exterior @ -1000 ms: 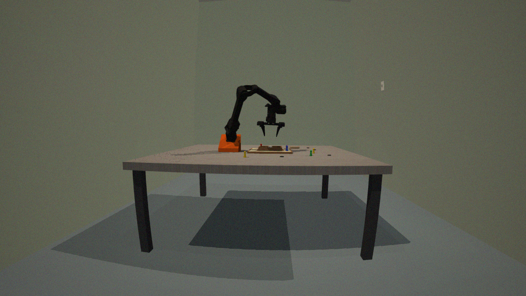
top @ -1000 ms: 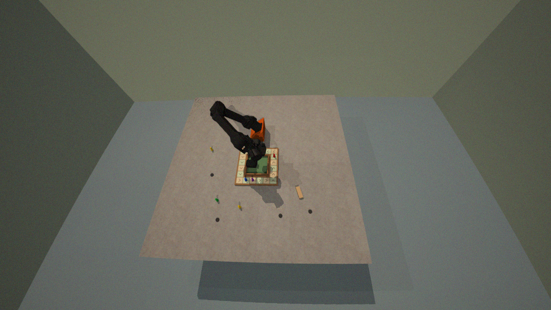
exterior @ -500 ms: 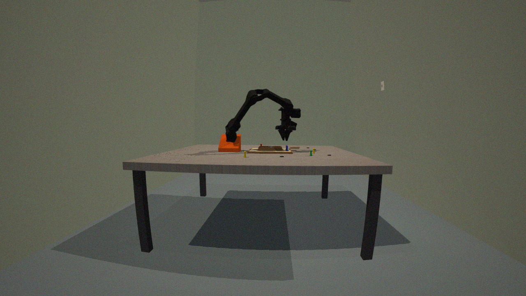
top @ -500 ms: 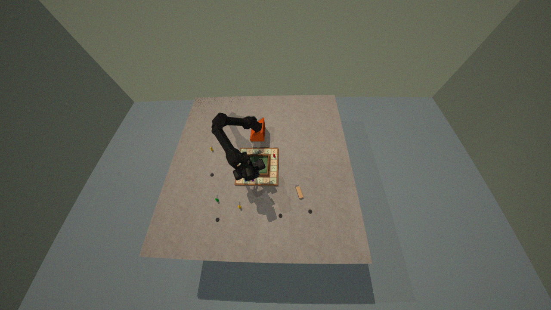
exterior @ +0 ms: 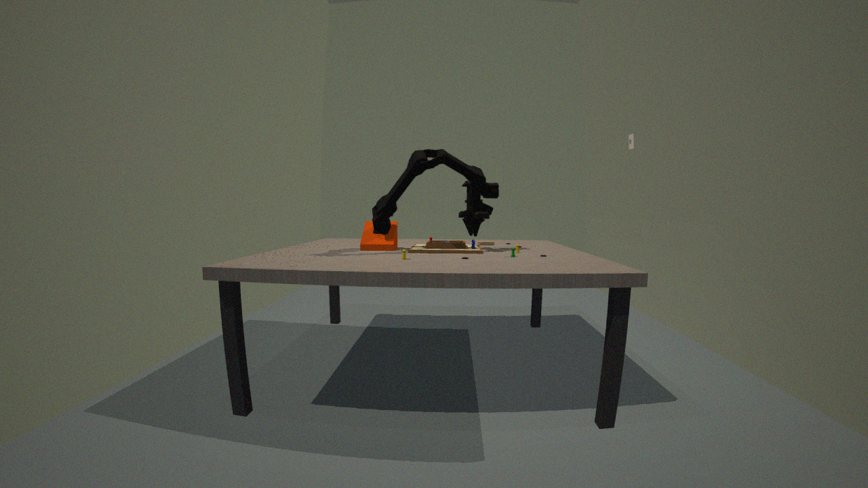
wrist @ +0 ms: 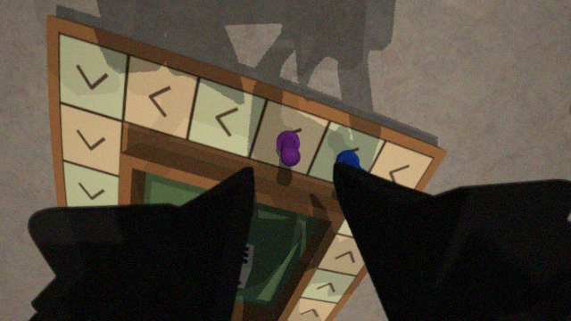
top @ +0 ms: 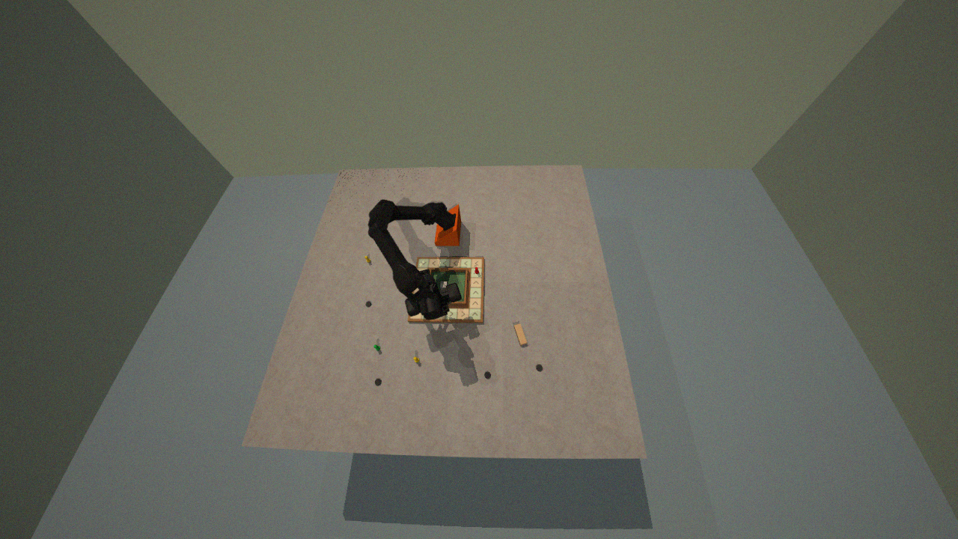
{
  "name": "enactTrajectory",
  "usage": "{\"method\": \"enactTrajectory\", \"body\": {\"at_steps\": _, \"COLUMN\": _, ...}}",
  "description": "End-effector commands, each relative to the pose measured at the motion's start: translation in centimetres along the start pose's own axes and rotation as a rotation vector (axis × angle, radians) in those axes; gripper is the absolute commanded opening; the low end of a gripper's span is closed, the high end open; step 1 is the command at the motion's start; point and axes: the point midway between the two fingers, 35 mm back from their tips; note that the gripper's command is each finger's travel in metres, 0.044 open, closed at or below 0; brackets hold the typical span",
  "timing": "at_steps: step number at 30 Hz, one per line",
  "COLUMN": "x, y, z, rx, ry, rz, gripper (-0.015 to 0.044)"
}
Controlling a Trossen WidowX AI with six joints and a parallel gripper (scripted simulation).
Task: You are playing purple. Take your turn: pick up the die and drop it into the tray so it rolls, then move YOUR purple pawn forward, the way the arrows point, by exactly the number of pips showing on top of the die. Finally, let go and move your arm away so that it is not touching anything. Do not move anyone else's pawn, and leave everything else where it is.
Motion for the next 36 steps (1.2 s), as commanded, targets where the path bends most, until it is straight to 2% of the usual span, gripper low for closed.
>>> {"method": "enactTrajectory", "body": {"at_steps": 1, "x": 0.0, "y": 0.5, "z": 0.1, "rx": -0.007, "ry": -0.008, "rz": 0.001, "gripper": 0.0200}}
{"method": "enactTrajectory", "body": {"at_steps": 24, "x": 0.0, "y": 4.0, "z": 0.0, "rx": -0.009, "ry": -0.008, "rz": 0.002, "gripper": 0.0200}}
{"method": "enactTrajectory", "body": {"at_steps": 29, "x": 0.0, "y": 4.0, "z": 0.0, "rx": -0.009, "ry": -0.008, "rz": 0.002, "gripper": 0.0069}}
{"method": "enactTrajectory", "body": {"at_steps": 36, "x": 0.0, "y": 4.0, "z": 0.0, "rx": -0.009, "ry": -0.008, "rz": 0.002, "gripper": 0.0022}}
Point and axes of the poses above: the point midway between the two fingers, 35 mm back from their tips, its own y axis out along the fingers, its own z axis across the jaws, x = y × z, and after that the axes turned 14 degrees about -y, right-handed
